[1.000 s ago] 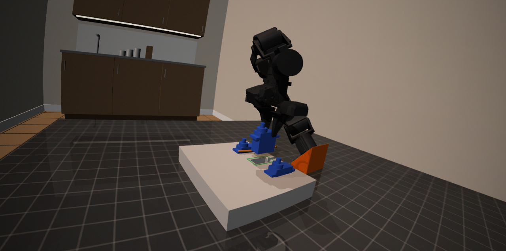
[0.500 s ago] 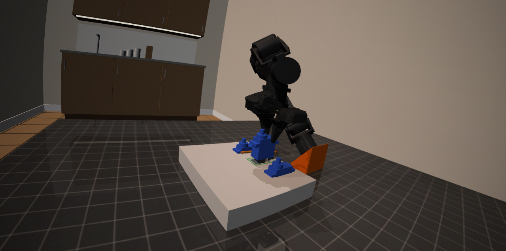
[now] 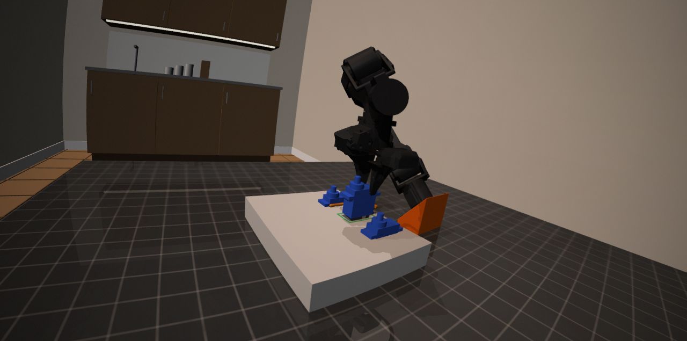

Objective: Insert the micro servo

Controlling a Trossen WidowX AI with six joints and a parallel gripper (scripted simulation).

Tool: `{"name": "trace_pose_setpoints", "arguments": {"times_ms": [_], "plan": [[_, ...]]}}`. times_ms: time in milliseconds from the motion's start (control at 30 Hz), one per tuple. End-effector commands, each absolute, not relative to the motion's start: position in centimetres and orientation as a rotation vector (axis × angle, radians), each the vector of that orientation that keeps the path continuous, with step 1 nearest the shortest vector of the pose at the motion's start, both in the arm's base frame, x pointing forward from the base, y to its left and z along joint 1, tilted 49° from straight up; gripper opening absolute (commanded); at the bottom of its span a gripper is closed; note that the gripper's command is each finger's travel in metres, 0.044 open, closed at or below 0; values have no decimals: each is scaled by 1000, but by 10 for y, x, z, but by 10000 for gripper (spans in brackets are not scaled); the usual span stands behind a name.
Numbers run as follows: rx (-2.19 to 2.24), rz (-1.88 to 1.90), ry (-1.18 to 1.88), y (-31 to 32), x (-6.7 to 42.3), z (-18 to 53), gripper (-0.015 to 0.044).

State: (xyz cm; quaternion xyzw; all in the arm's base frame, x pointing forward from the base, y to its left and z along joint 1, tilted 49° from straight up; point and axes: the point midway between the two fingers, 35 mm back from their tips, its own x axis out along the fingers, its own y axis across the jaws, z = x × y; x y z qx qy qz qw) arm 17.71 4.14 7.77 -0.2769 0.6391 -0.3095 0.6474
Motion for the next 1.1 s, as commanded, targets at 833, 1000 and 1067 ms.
{"name": "trace_pose_setpoints", "arguments": {"times_ms": [833,1000,1067], "plan": [[-630,-697,1445,20,178,60,0],[-630,-697,1445,16,178,56,0],[-631,-697,1445,15,178,55,0]]}}
